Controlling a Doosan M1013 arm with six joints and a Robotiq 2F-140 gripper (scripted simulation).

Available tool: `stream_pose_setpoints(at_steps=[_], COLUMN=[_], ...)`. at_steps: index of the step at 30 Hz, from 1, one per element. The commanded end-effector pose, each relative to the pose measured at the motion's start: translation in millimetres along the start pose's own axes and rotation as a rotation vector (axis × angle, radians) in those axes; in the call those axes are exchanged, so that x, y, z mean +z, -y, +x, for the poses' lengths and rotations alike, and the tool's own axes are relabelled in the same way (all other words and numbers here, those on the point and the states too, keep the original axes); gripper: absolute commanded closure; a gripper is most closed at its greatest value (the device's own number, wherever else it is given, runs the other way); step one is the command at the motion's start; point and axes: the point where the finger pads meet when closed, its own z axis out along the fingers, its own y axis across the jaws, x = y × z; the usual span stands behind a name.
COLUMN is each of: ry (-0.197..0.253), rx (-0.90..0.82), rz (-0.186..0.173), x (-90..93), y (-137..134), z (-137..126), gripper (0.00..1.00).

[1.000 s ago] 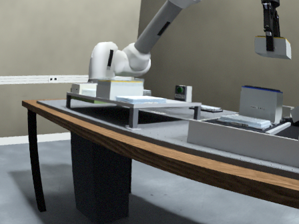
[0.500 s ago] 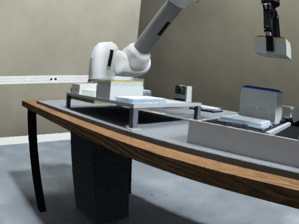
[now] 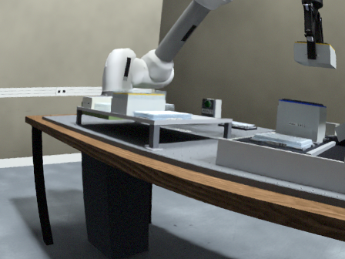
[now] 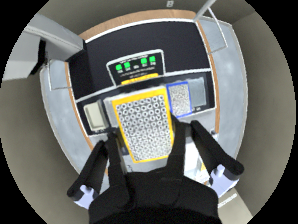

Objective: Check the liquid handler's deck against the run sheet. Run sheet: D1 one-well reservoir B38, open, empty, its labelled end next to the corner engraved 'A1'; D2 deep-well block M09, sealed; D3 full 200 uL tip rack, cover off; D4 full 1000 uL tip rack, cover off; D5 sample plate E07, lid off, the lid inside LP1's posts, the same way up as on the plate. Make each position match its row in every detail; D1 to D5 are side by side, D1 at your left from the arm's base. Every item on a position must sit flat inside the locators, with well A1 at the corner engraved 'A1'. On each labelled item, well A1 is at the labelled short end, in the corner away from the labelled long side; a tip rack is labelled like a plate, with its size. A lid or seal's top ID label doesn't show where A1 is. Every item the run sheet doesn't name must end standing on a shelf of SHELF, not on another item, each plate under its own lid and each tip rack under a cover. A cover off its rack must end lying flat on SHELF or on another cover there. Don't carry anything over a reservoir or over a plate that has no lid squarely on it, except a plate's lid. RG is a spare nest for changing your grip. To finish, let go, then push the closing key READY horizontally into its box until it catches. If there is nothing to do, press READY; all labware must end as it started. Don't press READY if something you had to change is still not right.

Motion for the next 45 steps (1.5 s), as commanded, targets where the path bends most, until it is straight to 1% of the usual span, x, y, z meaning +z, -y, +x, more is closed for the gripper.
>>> stream_pose_setpoints(at_steps=[1,39,41,45], ry=[0.002,0.002,0.001,0.002], rx=[0.000,0.000,0.000,0.000], rz=[0.003,0.003,0.003,0.003], x=[-2.3,-2.3,5.2,12.6], y=[5,5,5,5], z=[0,0,1,1], gripper=[0.90,0.90,0.90,0.90])
